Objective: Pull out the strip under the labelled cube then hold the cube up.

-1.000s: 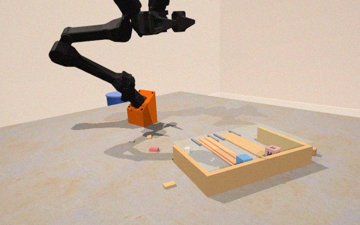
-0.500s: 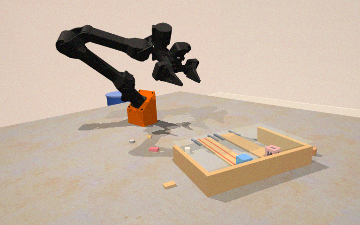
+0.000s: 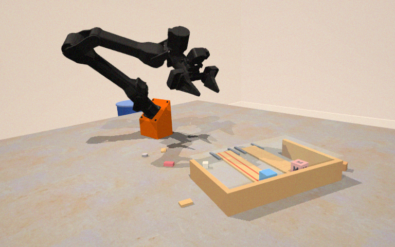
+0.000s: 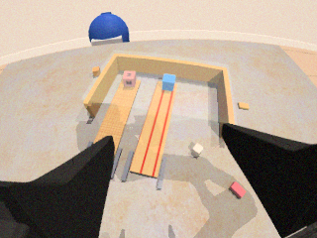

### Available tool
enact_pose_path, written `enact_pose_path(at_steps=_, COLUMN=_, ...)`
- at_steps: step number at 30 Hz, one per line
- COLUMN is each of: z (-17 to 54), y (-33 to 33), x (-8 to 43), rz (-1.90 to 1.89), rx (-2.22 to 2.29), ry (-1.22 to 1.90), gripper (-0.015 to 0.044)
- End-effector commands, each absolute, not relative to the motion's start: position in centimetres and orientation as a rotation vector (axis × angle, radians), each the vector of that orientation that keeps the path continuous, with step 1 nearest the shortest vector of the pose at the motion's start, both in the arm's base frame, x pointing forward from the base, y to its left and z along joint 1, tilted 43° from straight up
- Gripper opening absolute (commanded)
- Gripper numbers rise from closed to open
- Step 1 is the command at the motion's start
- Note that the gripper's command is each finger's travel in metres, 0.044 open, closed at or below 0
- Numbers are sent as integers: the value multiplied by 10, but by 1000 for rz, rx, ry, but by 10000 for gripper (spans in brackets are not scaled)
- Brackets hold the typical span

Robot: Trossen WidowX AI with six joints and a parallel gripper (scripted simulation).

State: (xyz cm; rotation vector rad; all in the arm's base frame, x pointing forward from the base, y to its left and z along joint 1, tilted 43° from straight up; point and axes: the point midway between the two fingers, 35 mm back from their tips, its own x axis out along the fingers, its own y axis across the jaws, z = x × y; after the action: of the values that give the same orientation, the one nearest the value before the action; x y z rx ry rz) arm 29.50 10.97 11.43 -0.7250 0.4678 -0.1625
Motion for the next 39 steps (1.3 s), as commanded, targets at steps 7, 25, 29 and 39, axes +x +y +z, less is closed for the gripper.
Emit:
enact_pose_path(at_steps=7, z=92, y=135, x=342, rz=-210, rx=-641, ry=674, gripper=164)
enact_pose_path(at_steps=25, z=-8, y=136, x=408, rz=-585, rx=-395, ry=1189, gripper=0)
enact_pose_path(at_steps=29, z=-27, y=128, x=410, rz=-697, rx=-358, ry=1266, gripper=0)
enact_pose_path(at_steps=39, z=-30, y=126, x=410, rz=-703, rx=-357, ry=1269, gripper=0)
